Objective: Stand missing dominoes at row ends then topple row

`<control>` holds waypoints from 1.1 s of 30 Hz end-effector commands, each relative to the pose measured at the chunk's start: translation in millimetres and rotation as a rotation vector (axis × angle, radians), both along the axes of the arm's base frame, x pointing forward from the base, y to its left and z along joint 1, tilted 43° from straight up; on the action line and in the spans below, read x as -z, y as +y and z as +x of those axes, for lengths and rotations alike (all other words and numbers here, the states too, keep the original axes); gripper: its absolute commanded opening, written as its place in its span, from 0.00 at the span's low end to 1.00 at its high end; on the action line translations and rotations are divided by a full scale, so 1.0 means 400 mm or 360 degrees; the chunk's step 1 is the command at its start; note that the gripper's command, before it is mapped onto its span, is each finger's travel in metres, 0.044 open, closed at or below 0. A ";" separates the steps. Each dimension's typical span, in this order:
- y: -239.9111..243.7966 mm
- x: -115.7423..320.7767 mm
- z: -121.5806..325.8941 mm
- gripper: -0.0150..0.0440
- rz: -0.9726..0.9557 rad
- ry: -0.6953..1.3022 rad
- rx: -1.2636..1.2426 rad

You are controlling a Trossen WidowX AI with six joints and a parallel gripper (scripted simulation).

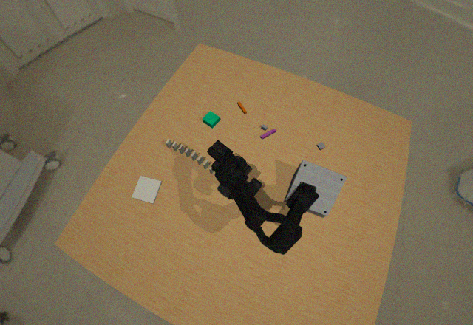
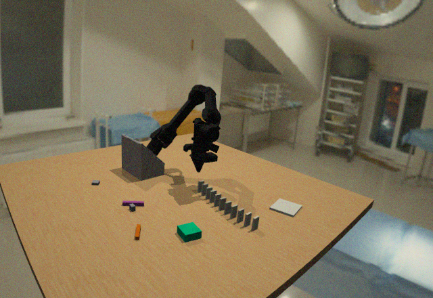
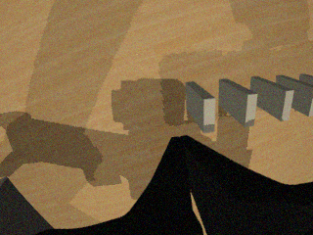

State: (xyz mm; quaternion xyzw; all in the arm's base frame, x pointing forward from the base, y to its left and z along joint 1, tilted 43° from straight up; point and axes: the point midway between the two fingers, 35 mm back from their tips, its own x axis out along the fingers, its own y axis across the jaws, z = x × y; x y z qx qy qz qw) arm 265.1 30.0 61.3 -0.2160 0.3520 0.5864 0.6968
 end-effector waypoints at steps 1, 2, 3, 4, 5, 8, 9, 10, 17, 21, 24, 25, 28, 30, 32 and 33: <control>0.091 0.094 -0.015 0.25 0.0025 0.0049 -0.0018; 0.104 0.107 -0.017 0.25 0.0028 0.0049 -0.0018; 0.109 0.111 -0.018 0.25 0.0029 0.0049 -0.0018; 0.109 0.111 -0.018 0.25 0.0029 0.0049 -0.0018; 0.109 0.111 -0.018 0.25 0.0029 0.0049 -0.0018; 0.109 0.111 -0.017 0.25 0.0029 0.0049 -0.0018; 0.109 0.111 -0.015 0.25 0.0029 0.0049 -0.0018; 0.108 0.112 -0.012 0.25 0.0029 0.0049 -0.0018; 0.102 0.113 0.016 0.25 0.0028 0.0048 -0.0018; 0.099 0.115 0.032 0.25 0.0028 0.0047 -0.0018; 0.097 0.116 0.044 0.25 0.0028 0.0046 -0.0018; 0.096 0.117 0.048 0.25 0.0028 0.0046 -0.0018; 0.094 0.118 0.060 0.25 0.0028 0.0046 -0.0018; 0.092 0.120 0.068 0.25 0.0028 0.0045 -0.0018; 0.090 0.121 0.076 0.25 0.0028 0.0045 -0.0018; 0.091 0.116 0.062 0.25 0.0022 0.0046 -0.0016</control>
